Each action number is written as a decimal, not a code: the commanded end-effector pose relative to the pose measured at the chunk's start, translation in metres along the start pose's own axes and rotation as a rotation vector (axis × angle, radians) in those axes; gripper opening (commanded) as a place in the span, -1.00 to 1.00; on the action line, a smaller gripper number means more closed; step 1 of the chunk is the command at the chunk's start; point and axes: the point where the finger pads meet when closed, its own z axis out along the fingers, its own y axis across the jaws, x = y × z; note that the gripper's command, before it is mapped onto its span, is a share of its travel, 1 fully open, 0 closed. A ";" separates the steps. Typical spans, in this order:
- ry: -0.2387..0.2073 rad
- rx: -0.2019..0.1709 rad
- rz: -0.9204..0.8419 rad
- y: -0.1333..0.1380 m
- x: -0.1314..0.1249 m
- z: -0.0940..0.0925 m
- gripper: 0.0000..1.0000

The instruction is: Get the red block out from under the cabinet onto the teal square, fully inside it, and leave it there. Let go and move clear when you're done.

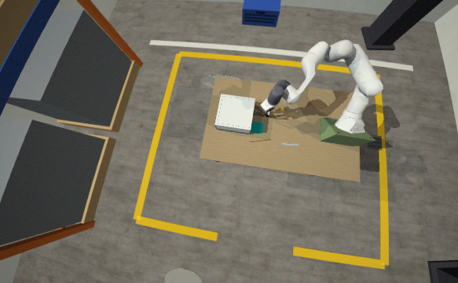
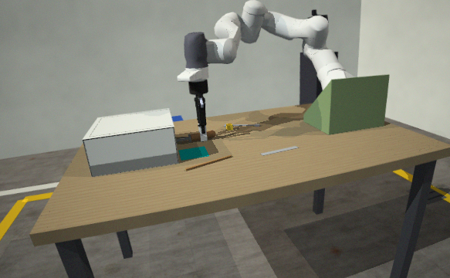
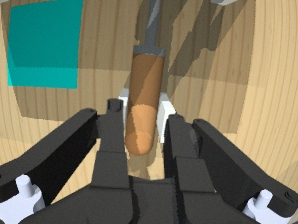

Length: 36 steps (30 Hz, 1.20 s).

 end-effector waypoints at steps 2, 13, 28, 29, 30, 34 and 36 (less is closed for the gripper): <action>-0.003 -0.001 -0.029 -0.002 0.008 -0.003 -1.00; -0.003 -0.001 -0.029 -0.002 0.023 -0.003 -1.00; -0.003 -0.001 -0.030 -0.002 0.035 -0.002 -1.00; -0.003 -0.001 -0.030 -0.002 0.035 -0.002 -1.00; -0.003 -0.001 -0.030 -0.002 0.036 -0.002 -1.00; -0.003 -0.001 -0.030 -0.002 0.038 -0.002 -1.00; -0.003 -0.001 -0.030 -0.002 0.038 -0.002 -1.00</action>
